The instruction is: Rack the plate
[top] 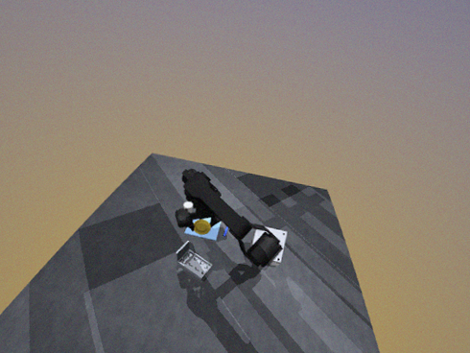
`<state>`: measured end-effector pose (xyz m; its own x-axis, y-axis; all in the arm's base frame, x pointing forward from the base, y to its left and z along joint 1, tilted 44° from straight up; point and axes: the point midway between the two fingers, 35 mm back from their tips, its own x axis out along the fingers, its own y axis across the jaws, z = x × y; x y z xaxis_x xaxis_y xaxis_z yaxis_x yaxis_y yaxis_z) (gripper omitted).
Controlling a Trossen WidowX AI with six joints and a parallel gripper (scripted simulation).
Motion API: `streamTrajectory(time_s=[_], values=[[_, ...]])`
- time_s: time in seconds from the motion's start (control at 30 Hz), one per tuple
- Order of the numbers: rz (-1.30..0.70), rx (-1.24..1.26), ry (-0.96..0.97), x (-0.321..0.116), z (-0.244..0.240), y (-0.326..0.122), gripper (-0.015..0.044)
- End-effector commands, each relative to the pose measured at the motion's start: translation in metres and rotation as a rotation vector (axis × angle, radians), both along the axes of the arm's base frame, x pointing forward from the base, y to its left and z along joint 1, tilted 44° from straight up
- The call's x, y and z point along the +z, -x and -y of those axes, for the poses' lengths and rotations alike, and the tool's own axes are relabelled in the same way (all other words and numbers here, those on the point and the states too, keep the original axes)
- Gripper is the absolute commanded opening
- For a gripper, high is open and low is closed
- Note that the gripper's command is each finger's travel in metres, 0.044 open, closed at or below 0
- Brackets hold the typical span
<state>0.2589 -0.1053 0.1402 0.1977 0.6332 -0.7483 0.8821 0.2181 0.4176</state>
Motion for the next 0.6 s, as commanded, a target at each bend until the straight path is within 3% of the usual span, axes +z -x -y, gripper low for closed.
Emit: streamTrajectory(time_s=[0.0,0.57], values=[[-0.073,-0.101,-0.024,0.012,-0.015,0.009,0.0],[-0.431,-0.545,-0.142,0.038,-0.075,0.055,0.0]])
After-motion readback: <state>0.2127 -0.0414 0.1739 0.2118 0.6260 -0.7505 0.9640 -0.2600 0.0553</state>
